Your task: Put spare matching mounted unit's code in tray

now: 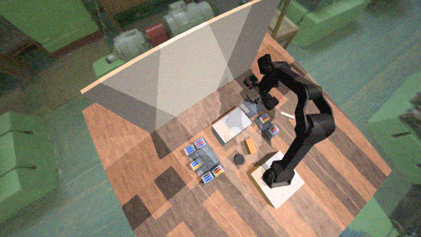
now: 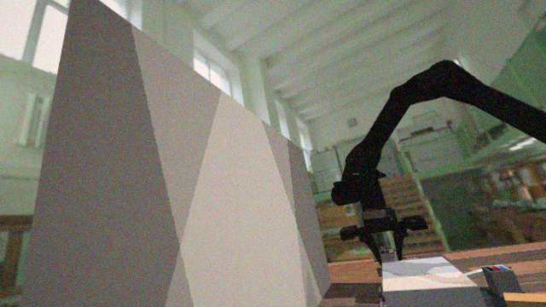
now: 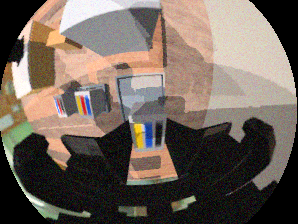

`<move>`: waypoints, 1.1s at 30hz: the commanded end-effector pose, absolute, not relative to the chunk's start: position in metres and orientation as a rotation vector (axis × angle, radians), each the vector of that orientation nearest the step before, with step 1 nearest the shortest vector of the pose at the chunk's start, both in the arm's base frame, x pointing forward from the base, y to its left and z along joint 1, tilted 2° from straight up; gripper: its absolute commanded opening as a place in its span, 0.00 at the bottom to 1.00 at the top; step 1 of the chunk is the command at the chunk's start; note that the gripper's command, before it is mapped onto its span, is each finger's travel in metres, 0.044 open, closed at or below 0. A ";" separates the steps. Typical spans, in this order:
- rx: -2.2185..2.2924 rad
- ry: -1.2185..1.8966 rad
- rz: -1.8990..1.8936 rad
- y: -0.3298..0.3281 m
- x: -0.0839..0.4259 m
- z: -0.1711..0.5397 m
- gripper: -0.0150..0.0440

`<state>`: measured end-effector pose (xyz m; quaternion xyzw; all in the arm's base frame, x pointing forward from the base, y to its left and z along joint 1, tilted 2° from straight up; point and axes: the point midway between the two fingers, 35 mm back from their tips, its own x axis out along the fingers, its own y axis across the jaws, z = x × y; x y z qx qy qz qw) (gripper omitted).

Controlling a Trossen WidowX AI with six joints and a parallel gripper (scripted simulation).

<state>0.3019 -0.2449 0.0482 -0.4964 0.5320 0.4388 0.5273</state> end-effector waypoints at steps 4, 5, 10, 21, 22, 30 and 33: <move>-1.186 1.265 1.055 -0.244 0.302 0.039 0.25; -1.186 1.265 1.055 -0.244 0.302 0.038 0.25; -1.185 1.265 1.055 -0.244 0.301 0.033 0.25; -1.185 1.265 1.055 -0.243 0.301 0.023 0.25; -1.185 1.265 1.055 -0.243 0.300 0.022 0.25; -1.185 1.265 1.055 -0.243 0.300 0.015 0.25; -1.185 1.265 1.055 -0.242 0.299 0.012 0.25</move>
